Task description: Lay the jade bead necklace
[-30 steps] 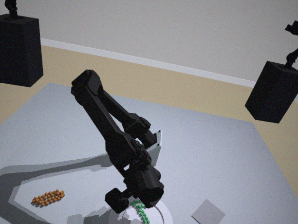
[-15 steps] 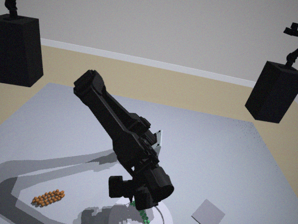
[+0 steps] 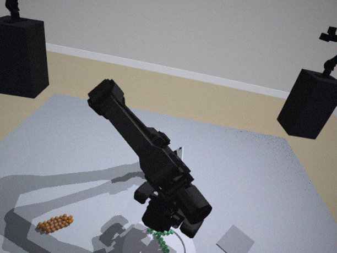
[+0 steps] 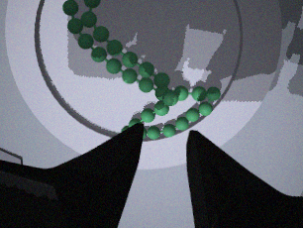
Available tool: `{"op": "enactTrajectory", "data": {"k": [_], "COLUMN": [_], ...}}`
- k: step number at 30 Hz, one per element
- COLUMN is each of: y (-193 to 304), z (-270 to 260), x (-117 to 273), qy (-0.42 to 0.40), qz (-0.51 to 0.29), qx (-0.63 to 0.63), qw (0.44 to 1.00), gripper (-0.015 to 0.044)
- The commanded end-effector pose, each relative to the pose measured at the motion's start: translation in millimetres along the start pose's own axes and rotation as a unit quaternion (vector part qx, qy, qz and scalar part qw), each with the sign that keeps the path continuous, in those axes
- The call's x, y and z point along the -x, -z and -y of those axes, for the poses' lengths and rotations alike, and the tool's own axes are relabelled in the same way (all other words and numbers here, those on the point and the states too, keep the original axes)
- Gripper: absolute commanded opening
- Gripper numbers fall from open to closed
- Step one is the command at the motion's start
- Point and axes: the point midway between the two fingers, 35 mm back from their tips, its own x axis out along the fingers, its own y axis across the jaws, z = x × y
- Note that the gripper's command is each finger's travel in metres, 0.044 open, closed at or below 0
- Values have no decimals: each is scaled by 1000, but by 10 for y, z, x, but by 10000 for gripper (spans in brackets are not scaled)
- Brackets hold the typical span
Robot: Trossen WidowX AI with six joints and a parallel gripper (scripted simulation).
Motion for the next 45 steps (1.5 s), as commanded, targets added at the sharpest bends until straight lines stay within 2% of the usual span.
{"op": "enactTrajectory", "data": {"k": [1, 8, 14, 19, 40, 44, 45], "y": [37, 37, 36, 23, 35, 27, 27], "z": [-115, -115, -115, -125, -114, -116, -116], "x": [83, 83, -77, -23, -319, -296, -296], "qy": [-4, -4, -4, -7, -3, -4, -4], "qz": [0, 0, 0, 0, 1, -1, -1], "qx": [-131, -131, -131, -133, -131, -135, -135], "qw": [991, 991, 991, 991, 991, 991, 991], "gripper": [120, 120, 120, 120, 120, 15, 8]}}
